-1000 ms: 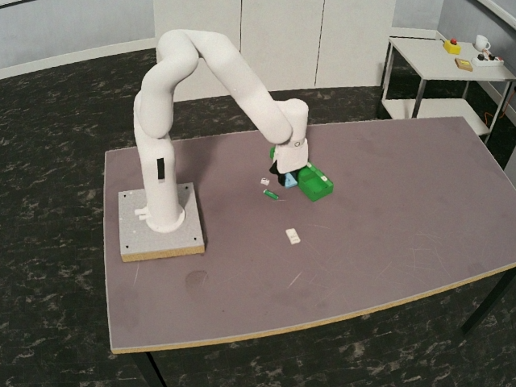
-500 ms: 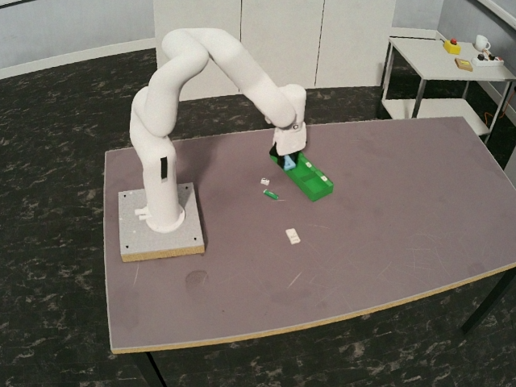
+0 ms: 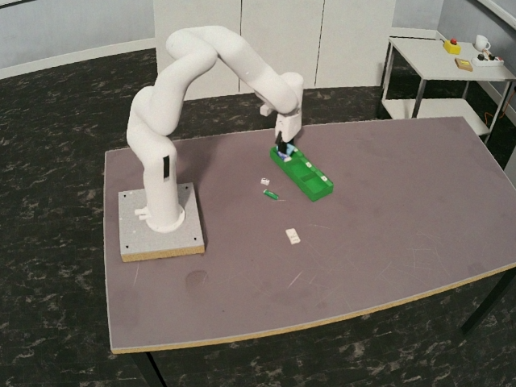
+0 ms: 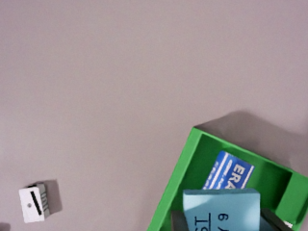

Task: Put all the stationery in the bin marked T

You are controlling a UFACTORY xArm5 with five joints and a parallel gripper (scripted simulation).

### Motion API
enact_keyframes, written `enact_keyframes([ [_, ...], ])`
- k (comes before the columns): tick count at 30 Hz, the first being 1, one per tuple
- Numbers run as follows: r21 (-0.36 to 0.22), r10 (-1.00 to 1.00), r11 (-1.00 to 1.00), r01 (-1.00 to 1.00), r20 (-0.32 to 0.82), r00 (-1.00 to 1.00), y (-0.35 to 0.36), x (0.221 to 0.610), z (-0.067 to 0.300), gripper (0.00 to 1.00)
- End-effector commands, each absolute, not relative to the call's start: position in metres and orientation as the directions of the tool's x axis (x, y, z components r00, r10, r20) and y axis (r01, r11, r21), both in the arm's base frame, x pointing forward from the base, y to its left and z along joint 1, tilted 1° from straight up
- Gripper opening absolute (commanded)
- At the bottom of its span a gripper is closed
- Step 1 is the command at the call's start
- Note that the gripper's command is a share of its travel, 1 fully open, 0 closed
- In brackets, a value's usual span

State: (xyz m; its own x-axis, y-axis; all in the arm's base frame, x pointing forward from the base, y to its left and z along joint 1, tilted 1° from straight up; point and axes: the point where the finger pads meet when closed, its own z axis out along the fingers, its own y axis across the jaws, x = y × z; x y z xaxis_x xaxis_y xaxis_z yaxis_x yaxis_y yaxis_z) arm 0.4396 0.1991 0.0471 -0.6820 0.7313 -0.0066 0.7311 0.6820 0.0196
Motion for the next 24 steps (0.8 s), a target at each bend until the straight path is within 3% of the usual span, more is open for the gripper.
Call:
enact_keyframes([
  [1, 0.018, 0.616, 0.788, 0.616, -0.011, -0.788, 0.208, 0.4439, 0.0481, 0.36],
  [14, 0.012, 0.235, 0.972, 0.235, -0.015, -0.972, 0.2081, 0.4439, 0.0481, 0.36],
  [24, 0.007, -0.078, 0.997, -0.078, -0.018, -0.997, 0.208, 0.4439, 0.0481, 0.36],
])
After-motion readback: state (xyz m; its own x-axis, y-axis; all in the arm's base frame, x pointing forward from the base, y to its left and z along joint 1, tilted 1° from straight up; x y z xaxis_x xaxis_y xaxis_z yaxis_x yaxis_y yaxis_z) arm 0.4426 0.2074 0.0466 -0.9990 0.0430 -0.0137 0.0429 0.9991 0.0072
